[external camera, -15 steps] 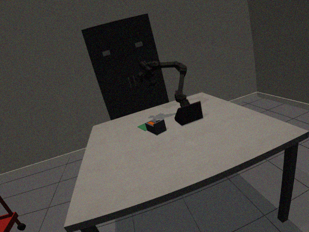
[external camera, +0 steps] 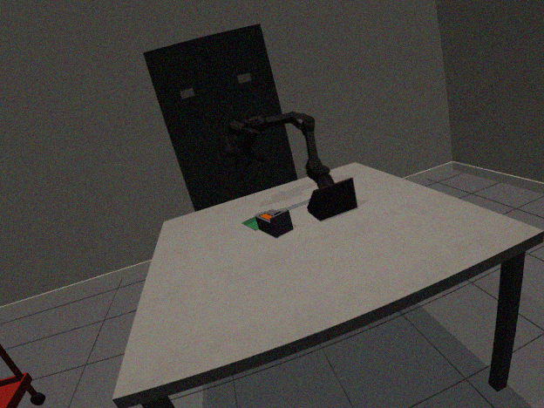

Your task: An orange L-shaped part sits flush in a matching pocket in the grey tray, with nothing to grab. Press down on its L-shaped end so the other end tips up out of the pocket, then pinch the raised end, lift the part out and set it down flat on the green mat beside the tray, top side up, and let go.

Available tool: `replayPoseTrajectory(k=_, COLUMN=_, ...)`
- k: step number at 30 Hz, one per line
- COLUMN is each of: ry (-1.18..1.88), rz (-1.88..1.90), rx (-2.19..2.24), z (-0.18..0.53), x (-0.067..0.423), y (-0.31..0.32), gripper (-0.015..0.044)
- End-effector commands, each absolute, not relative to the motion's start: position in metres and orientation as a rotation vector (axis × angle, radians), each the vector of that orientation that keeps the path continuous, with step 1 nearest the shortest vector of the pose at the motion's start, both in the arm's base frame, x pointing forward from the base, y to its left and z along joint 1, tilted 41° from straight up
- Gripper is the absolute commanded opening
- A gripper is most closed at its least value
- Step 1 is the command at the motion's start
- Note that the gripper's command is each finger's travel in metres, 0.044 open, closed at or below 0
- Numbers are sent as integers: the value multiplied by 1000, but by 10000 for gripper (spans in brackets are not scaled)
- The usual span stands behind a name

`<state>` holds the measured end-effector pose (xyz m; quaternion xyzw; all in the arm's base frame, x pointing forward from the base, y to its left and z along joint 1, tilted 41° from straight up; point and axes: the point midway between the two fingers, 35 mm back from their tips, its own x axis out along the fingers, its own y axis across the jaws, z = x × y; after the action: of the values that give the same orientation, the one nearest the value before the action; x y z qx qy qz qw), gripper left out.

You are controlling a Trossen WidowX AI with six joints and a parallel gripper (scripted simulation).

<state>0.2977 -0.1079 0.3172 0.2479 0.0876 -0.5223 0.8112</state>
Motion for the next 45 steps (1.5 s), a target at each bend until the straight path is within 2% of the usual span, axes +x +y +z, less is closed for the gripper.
replayPoseTrajectory(k=1, ry=489, rz=-1007, rx=317, z=257, x=322, y=-71, gripper=180)
replayPoseTrajectory(k=8, ry=1028, rz=-731, rx=-152, z=144, x=325, y=6, gripper=180)
replayPoseTrajectory(k=16, ry=1567, rz=-359, rx=-744, z=39, x=259, y=68, gripper=180)
replayPoseTrajectory(k=26, ry=1579, rz=-350, rx=-757, z=35, x=257, y=67, gripper=180)
replayPoseTrajectory(k=33, ry=1578, rz=-352, rx=-759, z=-17, x=258, y=22, gripper=180)
replayPoseTrajectory(k=45, ry=1578, rz=-352, rx=-759, z=-25, x=258, y=15, gripper=180)
